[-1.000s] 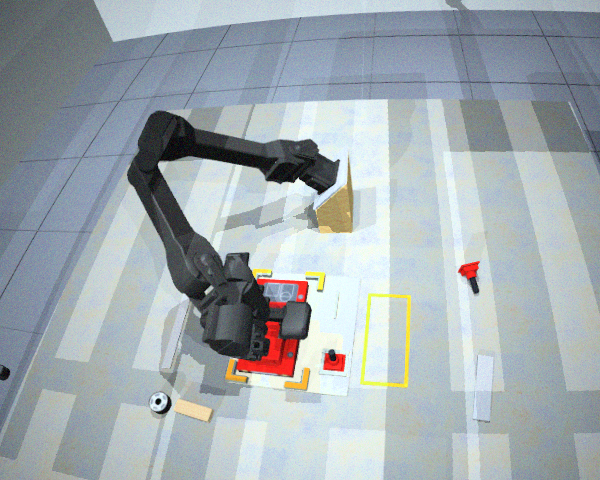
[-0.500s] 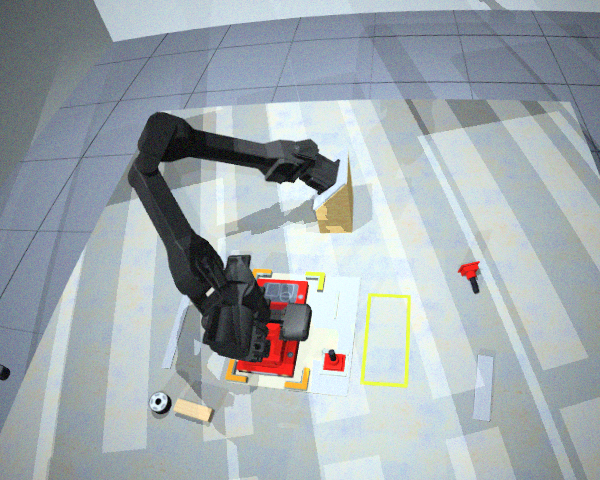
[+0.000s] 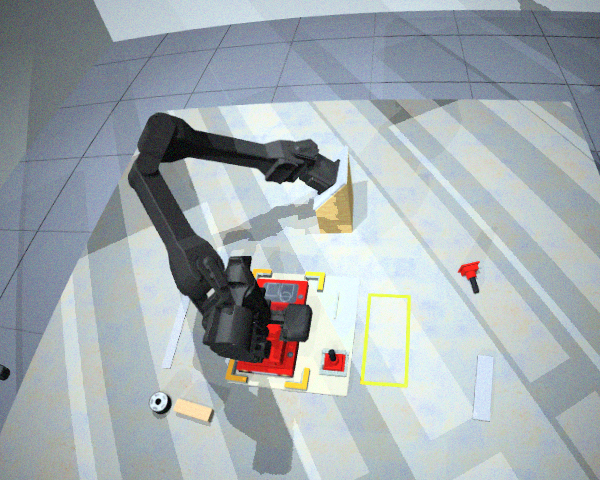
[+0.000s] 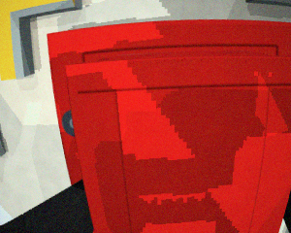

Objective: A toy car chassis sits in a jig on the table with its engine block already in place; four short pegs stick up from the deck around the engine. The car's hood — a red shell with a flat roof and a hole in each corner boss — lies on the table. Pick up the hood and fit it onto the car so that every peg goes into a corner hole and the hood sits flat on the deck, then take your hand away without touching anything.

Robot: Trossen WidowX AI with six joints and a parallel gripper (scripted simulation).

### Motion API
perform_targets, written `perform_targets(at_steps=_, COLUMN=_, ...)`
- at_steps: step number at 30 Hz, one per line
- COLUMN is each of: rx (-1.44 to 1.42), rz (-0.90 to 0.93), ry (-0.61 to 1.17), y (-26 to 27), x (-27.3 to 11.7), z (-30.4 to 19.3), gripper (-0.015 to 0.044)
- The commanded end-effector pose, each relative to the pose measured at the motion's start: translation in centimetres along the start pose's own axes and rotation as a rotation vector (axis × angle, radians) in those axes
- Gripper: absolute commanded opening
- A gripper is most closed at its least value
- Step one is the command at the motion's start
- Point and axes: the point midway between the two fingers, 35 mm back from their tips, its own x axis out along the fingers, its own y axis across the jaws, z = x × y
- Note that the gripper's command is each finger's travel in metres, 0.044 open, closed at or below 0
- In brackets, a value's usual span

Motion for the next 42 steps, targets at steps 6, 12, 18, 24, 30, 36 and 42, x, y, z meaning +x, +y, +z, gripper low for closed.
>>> perform_targets(at_steps=6, rx=0.000, rz=0.000, ry=0.000, y=0.0, x=0.0, z=0.0, gripper=0.0210)
perform_targets(at_steps=12, rx=0.000, rz=0.000, ry=0.000, y=0.0, x=0.0, z=0.0, gripper=0.0367)
perform_targets(at_steps=18, rx=0.000, rz=0.000, ry=0.000, y=0.0, x=-0.3, z=0.0, gripper=0.0440)
perform_targets(at_steps=24, rx=0.000, rz=0.001, ry=-0.003, y=0.1, x=-5.9, z=0.1, gripper=0.0440)
perform_targets(at_steps=30, rx=0.000, rz=-0.001, ry=-0.003, y=0.1, x=-7.0, z=0.0, gripper=0.0440)
perform_targets(at_steps=36, rx=0.000, rz=-0.001, ry=-0.003, y=0.1, x=-7.0, z=0.0, gripper=0.0440)
perform_targets(at_steps=42, rx=0.000, rz=-0.001, ry=-0.003, y=0.1, x=-7.0, z=0.0, gripper=0.0440)
